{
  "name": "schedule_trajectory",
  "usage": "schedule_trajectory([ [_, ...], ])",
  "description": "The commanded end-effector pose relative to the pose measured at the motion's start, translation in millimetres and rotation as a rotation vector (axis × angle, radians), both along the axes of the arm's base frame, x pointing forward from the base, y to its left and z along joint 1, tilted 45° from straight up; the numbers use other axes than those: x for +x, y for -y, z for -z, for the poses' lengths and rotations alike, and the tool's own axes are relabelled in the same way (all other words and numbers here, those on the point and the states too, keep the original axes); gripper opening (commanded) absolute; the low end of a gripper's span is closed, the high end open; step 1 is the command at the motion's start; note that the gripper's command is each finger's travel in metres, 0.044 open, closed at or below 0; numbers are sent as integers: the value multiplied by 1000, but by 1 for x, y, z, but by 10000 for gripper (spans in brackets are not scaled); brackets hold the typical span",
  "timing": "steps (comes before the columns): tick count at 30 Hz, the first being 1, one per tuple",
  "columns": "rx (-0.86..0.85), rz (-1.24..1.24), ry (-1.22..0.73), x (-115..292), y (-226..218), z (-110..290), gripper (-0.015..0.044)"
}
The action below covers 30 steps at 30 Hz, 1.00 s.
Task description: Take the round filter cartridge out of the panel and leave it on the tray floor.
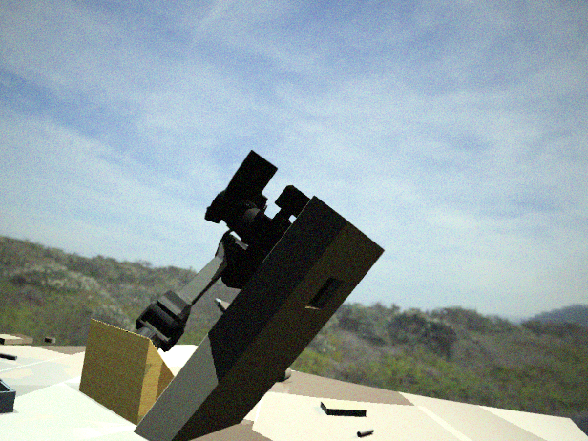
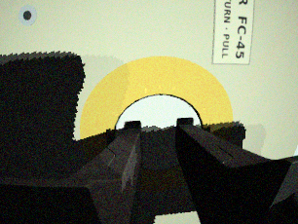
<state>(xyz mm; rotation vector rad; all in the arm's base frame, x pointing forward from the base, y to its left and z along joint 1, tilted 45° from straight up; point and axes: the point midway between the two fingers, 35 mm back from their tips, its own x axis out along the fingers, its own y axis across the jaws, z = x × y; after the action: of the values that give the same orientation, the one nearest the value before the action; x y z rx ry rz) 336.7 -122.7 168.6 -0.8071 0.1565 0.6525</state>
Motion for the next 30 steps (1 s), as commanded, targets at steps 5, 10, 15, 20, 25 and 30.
schedule_trajectory([
  [5, -21, -13, -1, 6, -4, 2, 0],
  [10, -21, -13, -1, 6, -4, 2, 0],
  [15, -21, -13, -1, 6, -4, 2, 0],
  [20, 0, 0, -1, 0, 0, 0, 0],
  [25, -12, -5, -11, -13, 11, -3, 0],
  [30, -20, -10, -16, -28, 21, -9, 0],
])
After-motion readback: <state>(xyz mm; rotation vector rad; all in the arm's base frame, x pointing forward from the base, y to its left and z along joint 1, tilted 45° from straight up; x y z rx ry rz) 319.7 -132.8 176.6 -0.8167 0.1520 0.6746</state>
